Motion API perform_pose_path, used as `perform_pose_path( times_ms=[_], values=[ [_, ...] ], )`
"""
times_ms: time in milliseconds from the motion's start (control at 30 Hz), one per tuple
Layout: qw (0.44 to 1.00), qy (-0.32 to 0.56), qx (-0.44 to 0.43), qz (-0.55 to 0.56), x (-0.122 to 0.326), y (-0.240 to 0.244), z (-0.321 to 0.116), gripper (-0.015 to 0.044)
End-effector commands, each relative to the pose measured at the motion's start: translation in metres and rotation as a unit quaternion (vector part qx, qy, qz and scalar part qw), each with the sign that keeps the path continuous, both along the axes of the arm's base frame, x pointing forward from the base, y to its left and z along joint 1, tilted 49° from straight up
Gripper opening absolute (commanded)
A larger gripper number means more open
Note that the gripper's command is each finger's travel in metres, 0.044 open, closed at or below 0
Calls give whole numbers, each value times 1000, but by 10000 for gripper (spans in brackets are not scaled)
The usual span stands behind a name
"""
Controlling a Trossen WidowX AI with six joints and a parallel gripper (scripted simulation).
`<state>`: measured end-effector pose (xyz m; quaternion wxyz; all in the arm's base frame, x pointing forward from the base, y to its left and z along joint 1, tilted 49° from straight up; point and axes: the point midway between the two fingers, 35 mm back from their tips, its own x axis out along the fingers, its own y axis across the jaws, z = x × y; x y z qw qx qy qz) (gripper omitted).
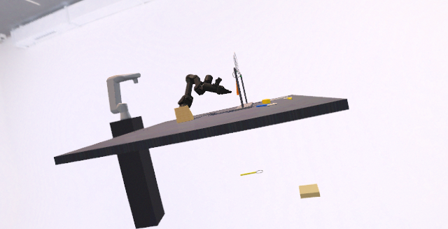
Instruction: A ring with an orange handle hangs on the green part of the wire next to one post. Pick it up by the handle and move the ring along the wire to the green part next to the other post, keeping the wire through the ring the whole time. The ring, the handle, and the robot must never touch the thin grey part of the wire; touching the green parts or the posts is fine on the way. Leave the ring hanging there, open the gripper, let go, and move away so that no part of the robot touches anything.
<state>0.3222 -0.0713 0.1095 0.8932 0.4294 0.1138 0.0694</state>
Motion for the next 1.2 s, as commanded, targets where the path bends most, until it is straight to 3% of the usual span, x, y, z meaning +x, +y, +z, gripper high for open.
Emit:
perform_pose_path(
  times_ms=[0, 200, 400, 567, 1167],
  values=[
    [1000, 0, -1, 3, -1, 1, 0, 160],
    [1000, 0, -1, 3, -1, 1, 0, 160],
    [1000, -1, 1, 0, -45, -5, 3, 317],
    [1000, -1, 1, 0, -47, -5, 3, 440],
    [1000, -1, 1, 0, -47, -5, 3, 440]
  ],
)
